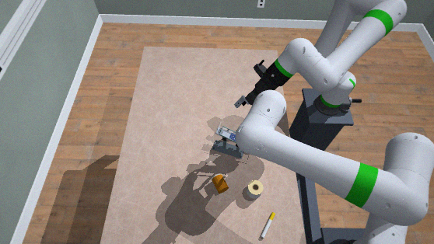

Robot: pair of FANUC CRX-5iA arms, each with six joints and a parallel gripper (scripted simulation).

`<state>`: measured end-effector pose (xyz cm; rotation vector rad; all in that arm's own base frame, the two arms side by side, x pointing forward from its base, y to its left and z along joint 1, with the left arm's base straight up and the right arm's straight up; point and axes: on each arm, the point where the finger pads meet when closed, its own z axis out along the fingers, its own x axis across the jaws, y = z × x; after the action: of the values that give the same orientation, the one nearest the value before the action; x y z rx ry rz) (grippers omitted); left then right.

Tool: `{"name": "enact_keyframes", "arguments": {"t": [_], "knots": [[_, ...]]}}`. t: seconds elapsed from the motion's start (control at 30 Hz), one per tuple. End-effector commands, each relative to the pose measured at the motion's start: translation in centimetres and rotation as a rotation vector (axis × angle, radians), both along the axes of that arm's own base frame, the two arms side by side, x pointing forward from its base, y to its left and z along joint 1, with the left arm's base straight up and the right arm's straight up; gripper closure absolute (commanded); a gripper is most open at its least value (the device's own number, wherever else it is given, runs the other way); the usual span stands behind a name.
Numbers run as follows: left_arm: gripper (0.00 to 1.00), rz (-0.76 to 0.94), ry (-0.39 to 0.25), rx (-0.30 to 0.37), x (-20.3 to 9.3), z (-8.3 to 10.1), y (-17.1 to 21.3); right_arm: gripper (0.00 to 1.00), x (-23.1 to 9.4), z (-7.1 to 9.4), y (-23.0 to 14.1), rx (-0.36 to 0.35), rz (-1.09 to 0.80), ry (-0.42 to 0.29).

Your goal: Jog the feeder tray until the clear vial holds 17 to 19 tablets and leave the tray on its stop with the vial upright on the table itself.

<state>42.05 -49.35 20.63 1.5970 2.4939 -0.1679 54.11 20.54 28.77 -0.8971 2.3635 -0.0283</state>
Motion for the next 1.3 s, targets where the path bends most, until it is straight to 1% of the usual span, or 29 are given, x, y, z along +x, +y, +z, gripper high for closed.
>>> {"name": "enact_keyframes", "arguments": {"t": [0.0, 0.53, 0.57, 0.6, 0.63, 0.67, 0.7, 0.77, 0.9, 1.03, 1.1, 1.13, 1.2, 1.27], "knots": [[0.0, 0.0, -0.002, -0.002, 0.0, 0.2, 0.0, 0.0, 0.0, 0.1, 0.0, 0.001, 0.0, -0.002], [0.0, 0.0, -0.002, -0.002, 0.0, 0.2, 0.0, 0.0, 0.0, 0.1, 0.0, 0.001, 0.0, -0.002], [0.0, 0.0, -0.002, -0.002, 0.0, 0.2, 0.0, 1.0, 0.0, 0.1, 0.0, 0.002, -0.002, 0.0], [0.0, 0.0, -0.002, -0.002, 0.0, 0.2, 0.0, 1.0, -0.1, -0.2, -0.3, 0.014, -0.017, 0.012], [0.0, 0.001, -0.002, -0.002, 0.1, 0.2, 0.0, 1.0, -0.5, -0.9, -0.8, 0.042, -0.053, 0.04], [0.0, 0.001, -0.002, -0.002, 0.1, 0.2, 0.0, 1.0, -1.1, -2.0, -1.6, 0.088, -0.11, 0.086], [0.0, 0.002, -0.002, -0.002, 0.2, 0.2, 0.1, 1.0, -2.0, -3.4, -2.5, 0.149, -0.187, 0.148], [0.0, 0.005, -0.002, -0.001, 0.5, 0.2, 0.4, 1.0, -2.7, -4.4, -2.9, 0.193, -0.24, 0.191], [0.0, 0.017, -0.004, 0.002, 1.6, 0.3, 1.7, 1.0, -4.5, -6.3, -3.7, 0.301, -0.368, 0.297], [0.0, 0.04, -0.007, 0.009, 3.7, 0.5, 4.2, 1.0, -6.3, -7.9, -3.8, 0.407, -0.488, 0.399], [0.0, 0.04, -0.007, 0.009, 3.7, 0.5, 4.2, 1.0, -6.3, -7.9, -3.8, 0.407, -0.488, 0.399], [0.0, 0.048, -0.007, 0.011, 4.3, 0.5, 5.1, 1.0, -7.6, -8.7, -3.5, 0.485, -0.571, 0.474], [0.0, 0.065, -0.009, 0.016, 5.7, 0.6, 7.0, 1.0, -8.2, -9.0, -3.3, 0.523, -0.611, 0.51], [0.0, 0.086, -0.011, 0.022, 7.3, 0.8, 9.4, 1.0, -9.0, -9.3, -2.9, 0.579, -0.666, 0.563]]}}
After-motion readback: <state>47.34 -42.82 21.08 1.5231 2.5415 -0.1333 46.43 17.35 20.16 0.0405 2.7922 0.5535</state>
